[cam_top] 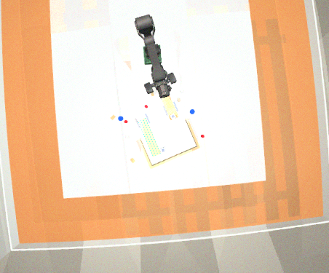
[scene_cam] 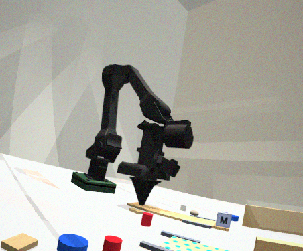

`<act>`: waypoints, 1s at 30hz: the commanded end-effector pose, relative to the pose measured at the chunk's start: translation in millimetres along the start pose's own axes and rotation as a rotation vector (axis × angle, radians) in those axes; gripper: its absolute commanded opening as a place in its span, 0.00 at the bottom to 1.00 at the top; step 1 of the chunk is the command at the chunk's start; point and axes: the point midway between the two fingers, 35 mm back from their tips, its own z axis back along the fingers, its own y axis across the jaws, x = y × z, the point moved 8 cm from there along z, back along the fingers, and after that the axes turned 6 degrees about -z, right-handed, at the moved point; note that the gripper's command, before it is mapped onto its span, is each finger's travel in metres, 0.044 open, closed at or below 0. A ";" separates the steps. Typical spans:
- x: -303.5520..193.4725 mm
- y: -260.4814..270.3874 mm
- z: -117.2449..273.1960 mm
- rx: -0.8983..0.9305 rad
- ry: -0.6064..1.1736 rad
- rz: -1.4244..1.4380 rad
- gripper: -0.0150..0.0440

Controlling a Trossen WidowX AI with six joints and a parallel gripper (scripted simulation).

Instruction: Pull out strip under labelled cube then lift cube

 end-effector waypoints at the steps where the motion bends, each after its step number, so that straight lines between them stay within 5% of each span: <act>1: -7.9 0.5 -4.7 0.003 0.035 0.007 0.25; 20: -7.9 0.5 -4.7 0.003 0.035 0.007 0.25; 25: 5.1 -0.4 39.7 0.003 0.032 0.006 0.25; 30: 7.0 -0.4 41.9 0.003 0.033 0.014 0.30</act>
